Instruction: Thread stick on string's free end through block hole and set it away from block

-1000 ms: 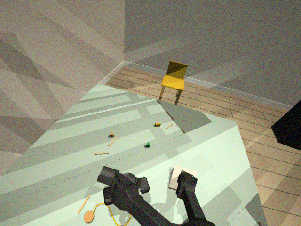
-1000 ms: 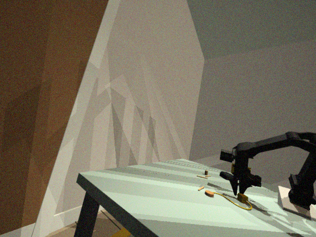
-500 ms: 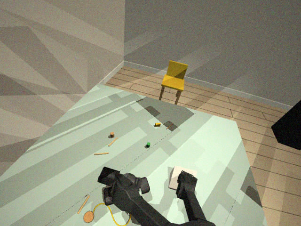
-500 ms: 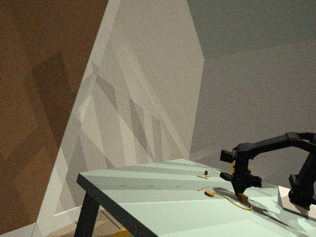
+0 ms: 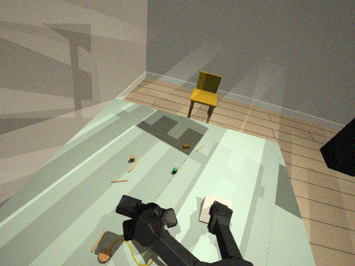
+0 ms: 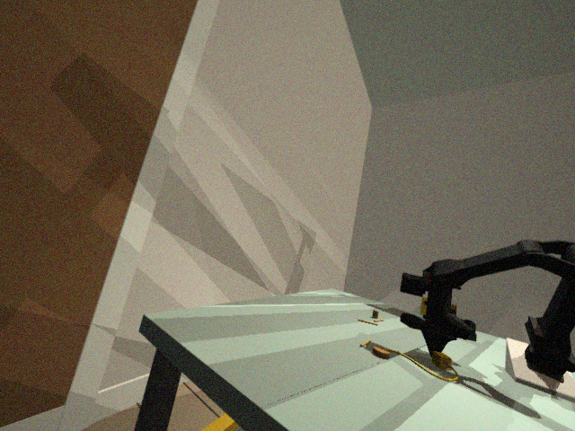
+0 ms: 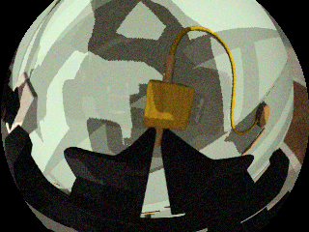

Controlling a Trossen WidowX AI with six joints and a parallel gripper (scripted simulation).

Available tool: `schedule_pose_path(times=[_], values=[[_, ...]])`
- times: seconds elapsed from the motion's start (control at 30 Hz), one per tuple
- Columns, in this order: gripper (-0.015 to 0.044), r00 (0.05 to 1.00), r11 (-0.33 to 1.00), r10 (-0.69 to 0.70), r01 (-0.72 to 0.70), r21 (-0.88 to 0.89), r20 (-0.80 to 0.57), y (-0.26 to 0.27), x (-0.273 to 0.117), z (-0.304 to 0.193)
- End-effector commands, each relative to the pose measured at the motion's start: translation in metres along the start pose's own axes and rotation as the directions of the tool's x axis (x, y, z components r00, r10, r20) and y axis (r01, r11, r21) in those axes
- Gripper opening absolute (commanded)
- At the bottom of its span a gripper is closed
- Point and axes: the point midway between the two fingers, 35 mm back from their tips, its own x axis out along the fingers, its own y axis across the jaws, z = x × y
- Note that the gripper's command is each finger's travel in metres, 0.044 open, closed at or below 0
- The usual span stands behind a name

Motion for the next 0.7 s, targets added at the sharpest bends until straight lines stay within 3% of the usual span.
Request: schedule_pose_path(times=[0.0, 0.67], values=[[0.0, 1.0, 1.0, -0.001, 0.001, -0.006, 0.005, -0.0019, -0.0007, -0.0001], [0.0, 1.0, 1.0, 0.008, -0.007, -0.006, 0.005, -0.002, -0.0007, -0.0007]])
